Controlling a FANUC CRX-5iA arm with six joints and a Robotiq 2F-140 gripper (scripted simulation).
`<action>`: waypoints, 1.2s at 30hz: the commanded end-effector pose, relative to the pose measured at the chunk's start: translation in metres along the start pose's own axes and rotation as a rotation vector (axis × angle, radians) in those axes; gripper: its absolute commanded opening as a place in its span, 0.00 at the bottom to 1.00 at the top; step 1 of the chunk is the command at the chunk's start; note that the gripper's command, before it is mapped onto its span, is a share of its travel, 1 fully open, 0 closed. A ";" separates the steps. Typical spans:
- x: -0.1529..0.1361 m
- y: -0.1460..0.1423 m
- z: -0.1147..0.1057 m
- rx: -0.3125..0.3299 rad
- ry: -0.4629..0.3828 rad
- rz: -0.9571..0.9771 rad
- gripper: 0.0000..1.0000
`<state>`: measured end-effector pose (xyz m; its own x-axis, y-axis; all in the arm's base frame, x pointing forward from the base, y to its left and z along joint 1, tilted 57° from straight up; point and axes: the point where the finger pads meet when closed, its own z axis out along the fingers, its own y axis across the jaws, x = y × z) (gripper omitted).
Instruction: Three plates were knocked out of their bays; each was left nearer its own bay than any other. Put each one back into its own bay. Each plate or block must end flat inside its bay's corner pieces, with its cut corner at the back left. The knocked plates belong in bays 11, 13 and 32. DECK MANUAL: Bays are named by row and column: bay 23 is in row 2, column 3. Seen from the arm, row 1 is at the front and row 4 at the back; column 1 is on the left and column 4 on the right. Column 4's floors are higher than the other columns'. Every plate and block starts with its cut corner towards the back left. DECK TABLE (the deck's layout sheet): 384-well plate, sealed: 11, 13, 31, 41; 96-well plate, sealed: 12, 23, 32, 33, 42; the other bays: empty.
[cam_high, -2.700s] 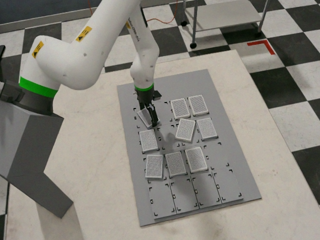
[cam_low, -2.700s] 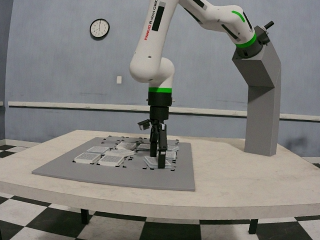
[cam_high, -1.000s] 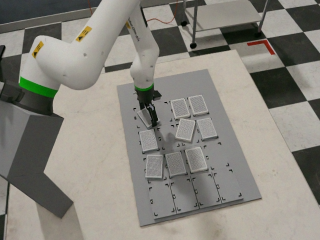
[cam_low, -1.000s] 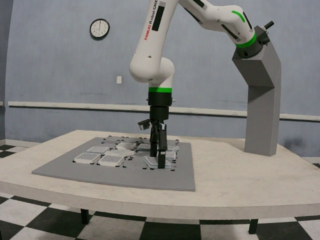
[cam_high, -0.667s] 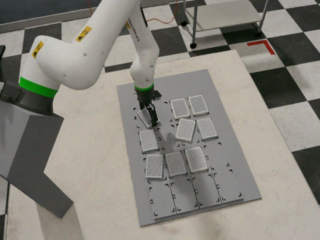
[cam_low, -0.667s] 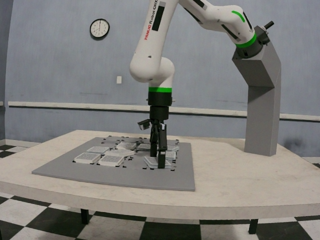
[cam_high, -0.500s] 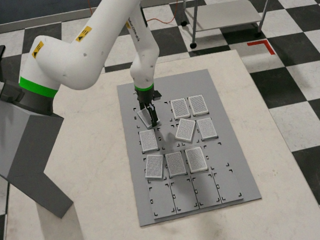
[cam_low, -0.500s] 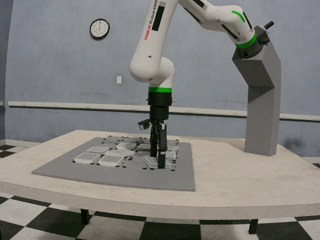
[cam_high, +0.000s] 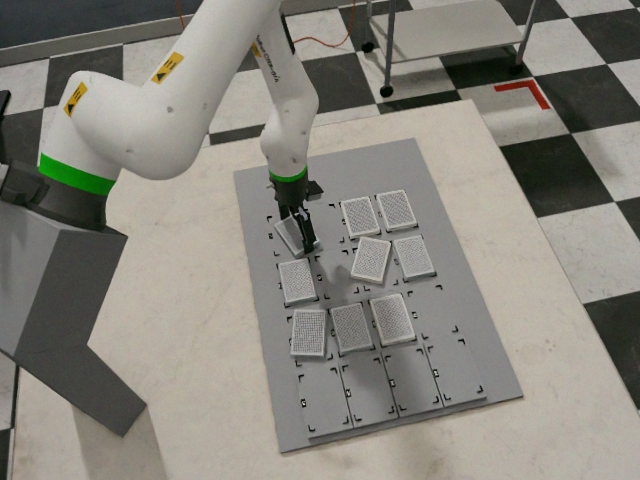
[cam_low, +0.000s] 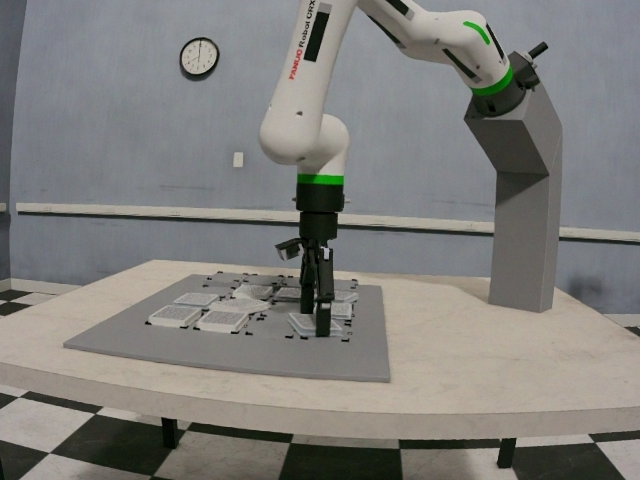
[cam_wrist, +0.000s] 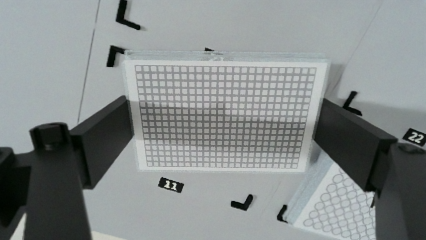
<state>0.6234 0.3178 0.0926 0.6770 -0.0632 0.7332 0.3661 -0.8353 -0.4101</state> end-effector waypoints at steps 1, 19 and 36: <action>0.001 0.000 0.000 0.000 0.001 0.000 0.10; 0.001 0.000 -0.002 0.000 0.001 0.000 0.10; 0.001 0.000 -0.007 0.000 0.001 0.000 0.10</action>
<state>0.6199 0.3149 0.0955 0.6770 -0.0632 0.7333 0.3662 -0.8353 -0.4101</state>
